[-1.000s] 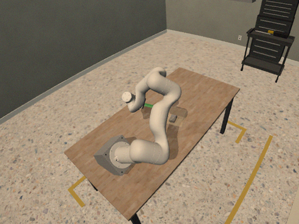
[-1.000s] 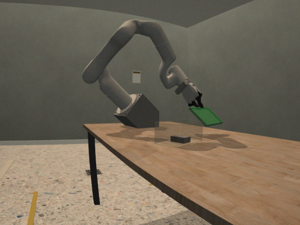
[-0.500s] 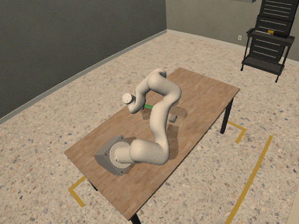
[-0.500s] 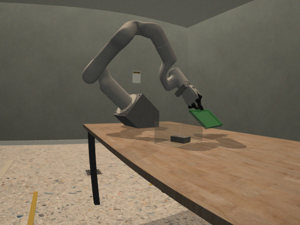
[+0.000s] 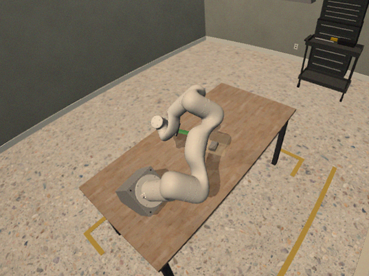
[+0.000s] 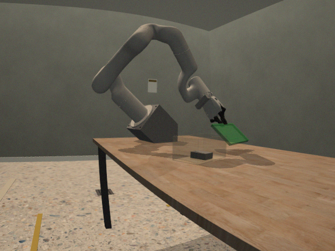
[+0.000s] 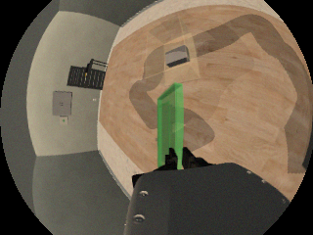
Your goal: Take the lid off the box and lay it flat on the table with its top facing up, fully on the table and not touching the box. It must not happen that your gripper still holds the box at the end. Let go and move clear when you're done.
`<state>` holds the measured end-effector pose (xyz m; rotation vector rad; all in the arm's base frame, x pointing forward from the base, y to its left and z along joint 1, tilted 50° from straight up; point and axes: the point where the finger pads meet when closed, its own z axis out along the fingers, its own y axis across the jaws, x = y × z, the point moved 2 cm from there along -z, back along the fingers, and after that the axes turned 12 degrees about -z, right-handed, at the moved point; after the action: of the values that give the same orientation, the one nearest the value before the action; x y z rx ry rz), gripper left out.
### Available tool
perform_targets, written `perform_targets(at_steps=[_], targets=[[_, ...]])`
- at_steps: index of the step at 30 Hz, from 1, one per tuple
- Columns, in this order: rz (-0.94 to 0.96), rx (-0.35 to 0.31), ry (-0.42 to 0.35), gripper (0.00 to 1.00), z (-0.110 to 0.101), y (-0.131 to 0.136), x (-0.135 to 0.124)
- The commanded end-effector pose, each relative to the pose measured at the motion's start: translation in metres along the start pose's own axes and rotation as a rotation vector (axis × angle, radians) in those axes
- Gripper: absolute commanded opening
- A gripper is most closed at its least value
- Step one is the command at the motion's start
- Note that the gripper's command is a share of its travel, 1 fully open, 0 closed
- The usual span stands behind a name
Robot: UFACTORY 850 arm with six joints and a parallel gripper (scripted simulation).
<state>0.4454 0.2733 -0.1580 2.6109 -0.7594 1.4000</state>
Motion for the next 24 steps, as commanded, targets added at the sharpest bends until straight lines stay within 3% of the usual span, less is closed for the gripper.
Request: perform_targets(at_steps=[1, 24], targets=[[0.001, 0.001, 0.000, 0.00, 0.003, 0.002, 0.000], [0.001, 0.001, 0.000, 0.00, 0.015, 0.011, -0.003]])
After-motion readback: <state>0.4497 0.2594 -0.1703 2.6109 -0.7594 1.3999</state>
